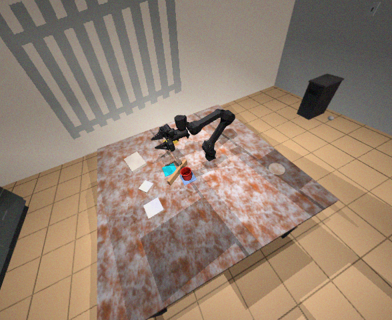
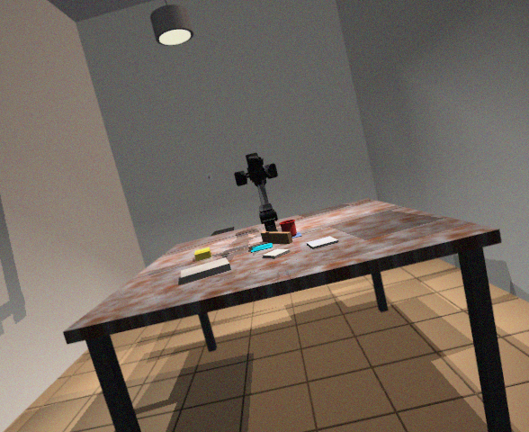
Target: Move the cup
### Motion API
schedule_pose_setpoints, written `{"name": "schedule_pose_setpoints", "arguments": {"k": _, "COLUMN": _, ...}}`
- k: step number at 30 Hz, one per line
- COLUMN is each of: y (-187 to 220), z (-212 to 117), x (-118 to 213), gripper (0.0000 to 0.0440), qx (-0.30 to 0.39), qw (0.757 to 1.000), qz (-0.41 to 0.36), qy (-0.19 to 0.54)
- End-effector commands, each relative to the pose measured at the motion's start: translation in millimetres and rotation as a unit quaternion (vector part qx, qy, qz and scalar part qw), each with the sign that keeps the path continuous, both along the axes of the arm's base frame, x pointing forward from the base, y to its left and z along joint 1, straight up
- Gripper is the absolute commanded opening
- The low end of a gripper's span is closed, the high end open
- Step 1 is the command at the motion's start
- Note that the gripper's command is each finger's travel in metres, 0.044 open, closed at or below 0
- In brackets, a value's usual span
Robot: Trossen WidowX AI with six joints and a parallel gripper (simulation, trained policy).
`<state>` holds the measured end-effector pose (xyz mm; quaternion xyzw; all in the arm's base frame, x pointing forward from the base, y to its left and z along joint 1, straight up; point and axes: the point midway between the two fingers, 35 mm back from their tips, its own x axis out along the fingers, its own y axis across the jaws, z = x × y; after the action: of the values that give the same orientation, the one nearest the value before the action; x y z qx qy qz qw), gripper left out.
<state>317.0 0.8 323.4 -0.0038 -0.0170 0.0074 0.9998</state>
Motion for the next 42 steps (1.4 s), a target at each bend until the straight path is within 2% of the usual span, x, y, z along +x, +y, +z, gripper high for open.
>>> {"name": "schedule_pose_setpoints", "arguments": {"k": 1, "y": 0, "z": 0, "x": -1, "gripper": 0.0374, "qx": 0.001, "qw": 1.000, "qz": 0.001, "qy": 0.001}}
{"name": "schedule_pose_setpoints", "arguments": {"k": 11, "y": 4, "z": -5, "x": -6, "gripper": 0.0113, "qx": 0.016, "qw": 0.999, "qz": 0.005, "qy": 0.033}}
{"name": "schedule_pose_setpoints", "arguments": {"k": 13, "y": 4, "z": -6, "x": -6, "gripper": 0.0082, "qx": 0.022, "qw": 0.999, "qz": 0.006, "qy": 0.043}}
{"name": "schedule_pose_setpoints", "arguments": {"k": 19, "y": 10, "z": -8, "x": -7, "gripper": 0.0080, "qx": 0.048, "qw": 0.996, "qz": 0.013, "qy": 0.073}}
{"name": "schedule_pose_setpoints", "arguments": {"k": 28, "y": 19, "z": -10, "x": -9, "gripper": 0.0100, "qx": 0.095, "qw": 0.988, "qz": 0.021, "qy": 0.123}}
{"name": "schedule_pose_setpoints", "arguments": {"k": 42, "y": 35, "z": -14, "x": -10, "gripper": 0.0114, "qx": 0.175, "qw": 0.962, "qz": 0.023, "qy": 0.209}}
